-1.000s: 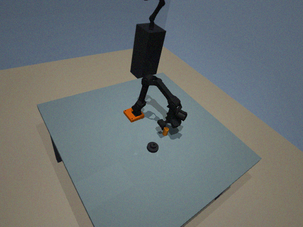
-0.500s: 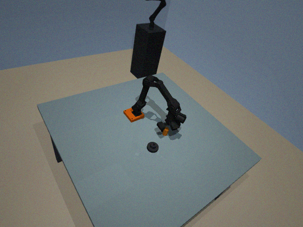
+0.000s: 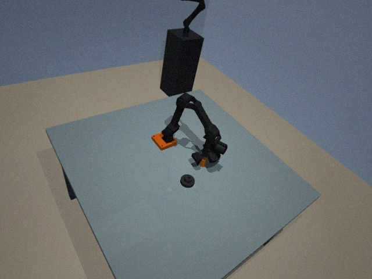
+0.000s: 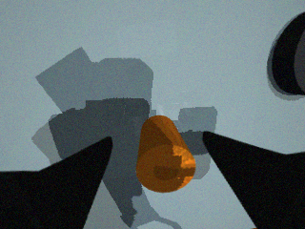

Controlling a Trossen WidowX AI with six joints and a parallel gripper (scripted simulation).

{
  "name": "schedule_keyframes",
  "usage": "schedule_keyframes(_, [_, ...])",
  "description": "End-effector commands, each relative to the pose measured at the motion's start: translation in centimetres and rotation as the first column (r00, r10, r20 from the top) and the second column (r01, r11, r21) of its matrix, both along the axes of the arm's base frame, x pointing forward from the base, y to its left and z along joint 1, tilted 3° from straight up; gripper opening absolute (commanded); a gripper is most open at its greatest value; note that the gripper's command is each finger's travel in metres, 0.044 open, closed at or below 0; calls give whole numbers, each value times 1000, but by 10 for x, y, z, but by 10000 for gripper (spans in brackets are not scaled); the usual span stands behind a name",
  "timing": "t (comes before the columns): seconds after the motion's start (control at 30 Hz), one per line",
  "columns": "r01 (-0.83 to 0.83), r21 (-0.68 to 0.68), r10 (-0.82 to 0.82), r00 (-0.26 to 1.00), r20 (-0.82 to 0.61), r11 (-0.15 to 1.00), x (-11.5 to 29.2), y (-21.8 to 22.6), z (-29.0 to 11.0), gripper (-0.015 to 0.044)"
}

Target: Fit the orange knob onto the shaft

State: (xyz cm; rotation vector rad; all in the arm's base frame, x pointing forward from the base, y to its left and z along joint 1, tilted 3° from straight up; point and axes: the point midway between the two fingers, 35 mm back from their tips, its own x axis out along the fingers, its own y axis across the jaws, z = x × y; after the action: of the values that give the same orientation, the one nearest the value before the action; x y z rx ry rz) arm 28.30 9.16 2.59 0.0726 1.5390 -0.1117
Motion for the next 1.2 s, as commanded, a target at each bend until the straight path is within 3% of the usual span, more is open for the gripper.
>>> schedule_keyframes(0.0, [-2,-10,1,1000,-15,1000,-3,-2,-10,440])
schedule_keyframes(0.13, [-2,-10,1,1000,-15,1000,-3,-2,-14,440])
schedule_keyframes(0.47, [-2,-10,1,1000,-15,1000,-3,-2,-14,177])
schedule_keyframes(0.63, [-2,-10,1,1000,-15,1000,-3,-2,-14,144])
schedule_keyframes(0.83, [-41,9,41,999,29,999,8,3,-2,0])
schedule_keyframes(1.17, [-25,3,25,1000,12,1000,13,7,49,0])
